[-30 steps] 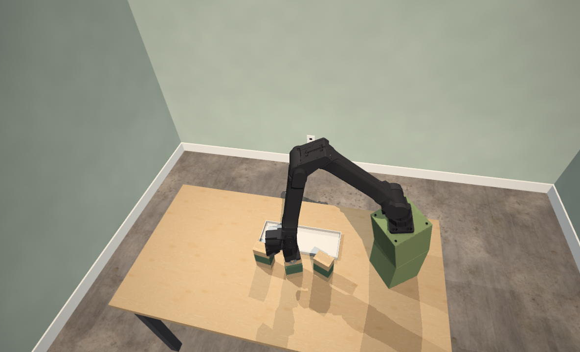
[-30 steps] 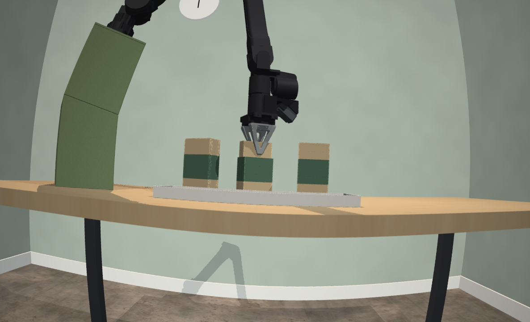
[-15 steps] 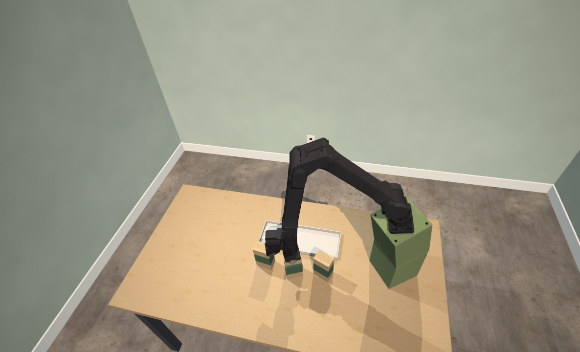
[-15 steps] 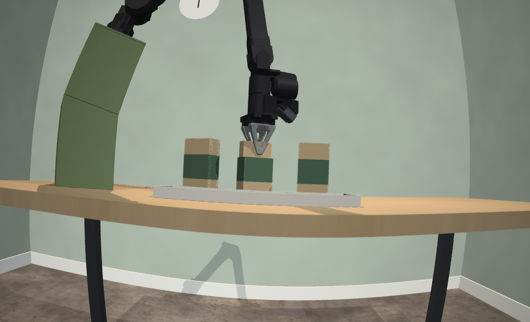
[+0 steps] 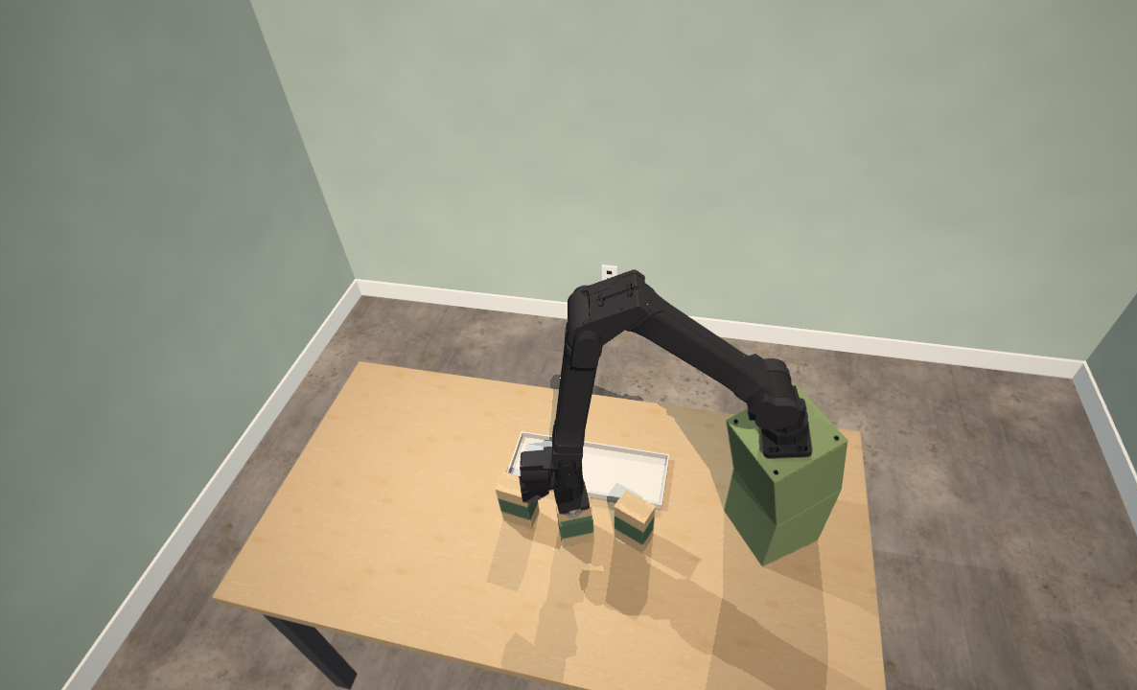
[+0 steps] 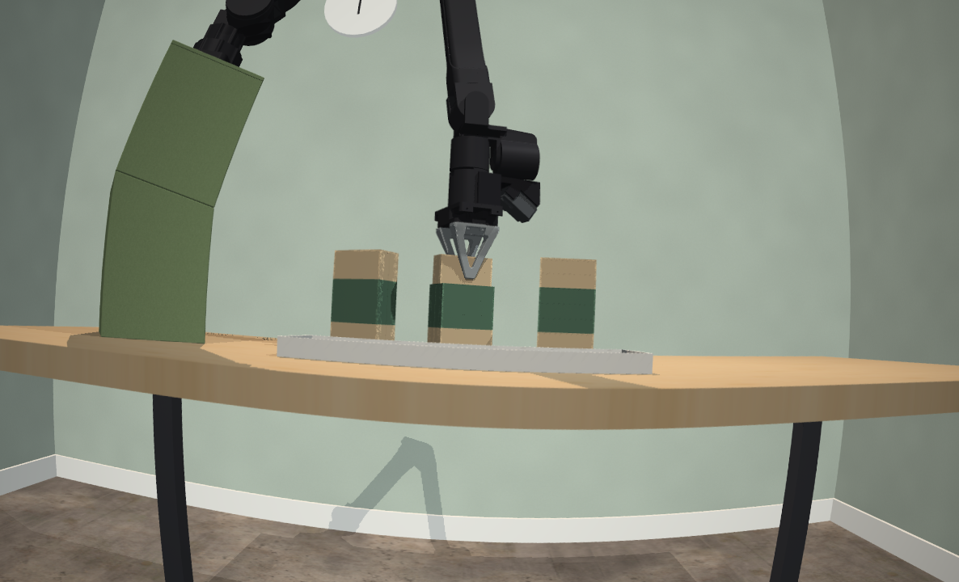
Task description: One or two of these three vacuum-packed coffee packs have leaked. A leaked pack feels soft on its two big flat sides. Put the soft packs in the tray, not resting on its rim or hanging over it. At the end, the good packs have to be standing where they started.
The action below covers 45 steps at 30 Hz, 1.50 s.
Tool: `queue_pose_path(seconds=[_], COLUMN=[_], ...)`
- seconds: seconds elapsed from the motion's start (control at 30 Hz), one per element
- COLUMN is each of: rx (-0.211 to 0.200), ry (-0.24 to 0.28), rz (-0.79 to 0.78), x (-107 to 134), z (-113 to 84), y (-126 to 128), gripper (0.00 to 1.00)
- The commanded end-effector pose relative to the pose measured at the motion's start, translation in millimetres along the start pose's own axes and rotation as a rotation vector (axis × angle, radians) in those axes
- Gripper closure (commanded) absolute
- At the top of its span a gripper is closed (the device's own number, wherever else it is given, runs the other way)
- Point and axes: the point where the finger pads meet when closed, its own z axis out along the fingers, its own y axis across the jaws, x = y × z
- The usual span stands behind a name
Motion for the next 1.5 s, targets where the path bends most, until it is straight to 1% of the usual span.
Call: queue_pose_path(seconds=[0.0, 1.13, 1.23, 1.27, 1.33, 1.37, 1.43, 1.47], rx=[-0.002, -0.002, -0.003, -0.005, -0.005, -0.007, 0.0, 0.0], ry=[0.003, 0.004, 0.012, 0.023, 0.023, 0.031, 0.0, 0.0], rz=[-0.004, -0.004, -0.003, -0.002, -0.002, -0.001, -0.004, -0.004], x=[-2.3, -2.3, -0.2, 4.4, 4.4, 8.7, -1.9, -1.7], z=[10.7, 10.7, 9.3, 8.4, 8.4, 7.1, -11.6, -14.3], y=[4.5, 4.5, 4.4, 4.7, 4.7, 4.9, 2.6, 1.6], gripper=[0.74, 0.74, 0.74, 0.74, 0.74, 0.74, 0.74, 0.74])
